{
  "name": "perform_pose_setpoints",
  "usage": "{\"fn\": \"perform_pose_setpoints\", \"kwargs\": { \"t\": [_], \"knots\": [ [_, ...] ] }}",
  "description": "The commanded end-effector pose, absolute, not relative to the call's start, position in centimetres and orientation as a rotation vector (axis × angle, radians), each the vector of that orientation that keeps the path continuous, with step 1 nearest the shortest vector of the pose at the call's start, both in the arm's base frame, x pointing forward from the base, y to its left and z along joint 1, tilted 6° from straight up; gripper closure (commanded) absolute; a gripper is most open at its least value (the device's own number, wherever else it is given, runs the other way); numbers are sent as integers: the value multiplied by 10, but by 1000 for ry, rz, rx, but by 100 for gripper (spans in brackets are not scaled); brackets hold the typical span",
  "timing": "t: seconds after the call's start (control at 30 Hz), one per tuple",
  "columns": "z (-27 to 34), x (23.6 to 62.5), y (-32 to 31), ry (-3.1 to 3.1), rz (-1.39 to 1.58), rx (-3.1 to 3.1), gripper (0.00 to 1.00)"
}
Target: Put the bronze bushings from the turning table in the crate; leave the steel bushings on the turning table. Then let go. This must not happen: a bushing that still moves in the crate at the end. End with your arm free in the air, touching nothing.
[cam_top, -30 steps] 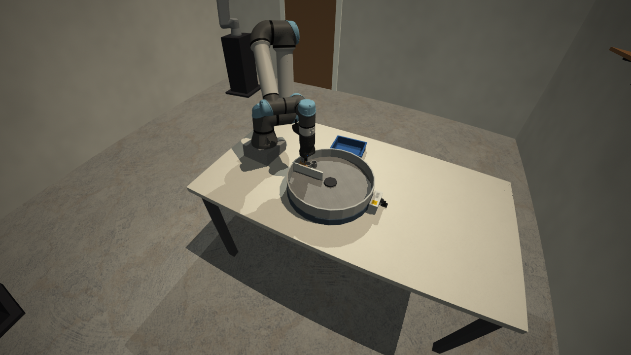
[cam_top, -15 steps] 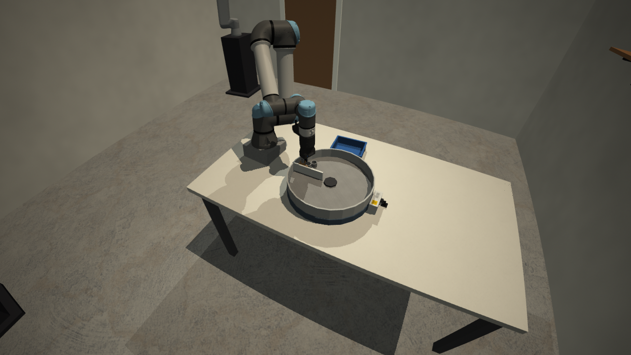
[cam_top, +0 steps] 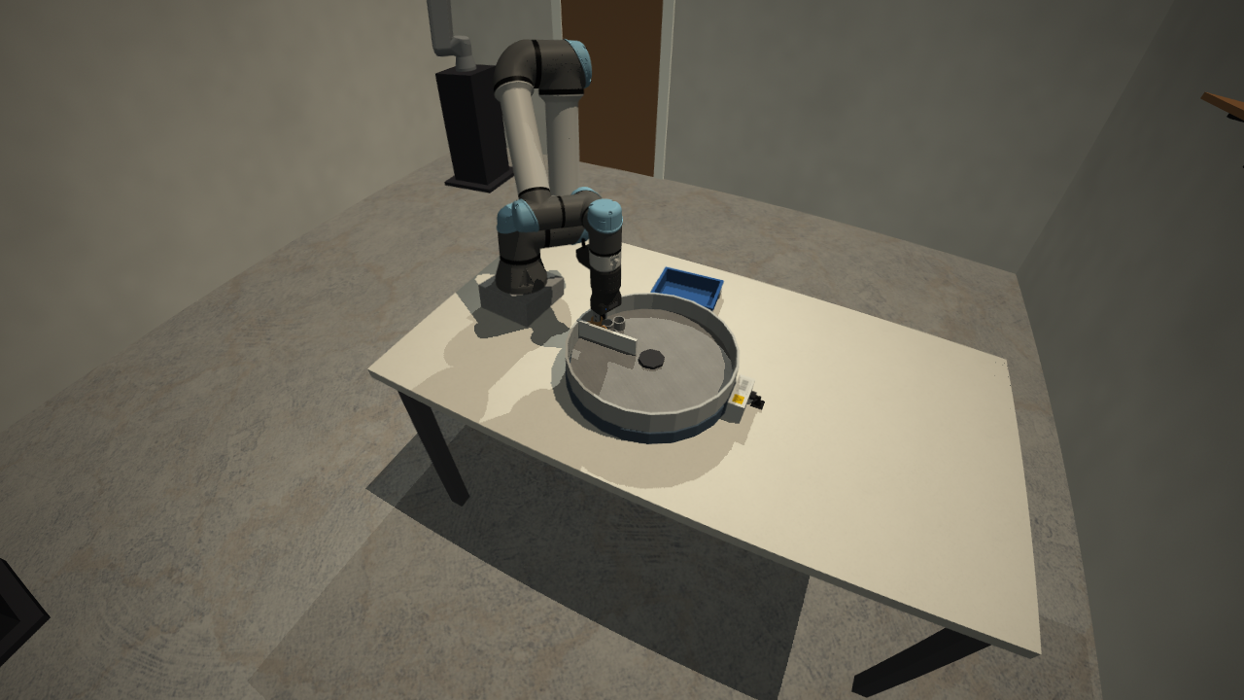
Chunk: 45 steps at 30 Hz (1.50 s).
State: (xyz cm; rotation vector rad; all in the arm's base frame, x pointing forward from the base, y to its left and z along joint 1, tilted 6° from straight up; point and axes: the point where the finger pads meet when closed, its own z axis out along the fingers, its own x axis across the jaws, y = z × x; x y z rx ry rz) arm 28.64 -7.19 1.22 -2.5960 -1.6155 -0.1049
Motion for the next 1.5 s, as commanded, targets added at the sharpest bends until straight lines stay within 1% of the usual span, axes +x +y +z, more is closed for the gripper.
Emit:
{"fn": "perform_pose_setpoints", "kwargs": {
  "t": [0.0, 1.13, 1.17, 1.47],
  "knots": [
    [12, 287, -72, -1616, -106, -2597, 60],
    [3, 287, -71, -1616, -105, -2597, 60],
    [3, 287, -71, -1616, -105, -2597, 100],
    [3, 287, -71, -1616, -105, -2597, 100]
  ]
}}
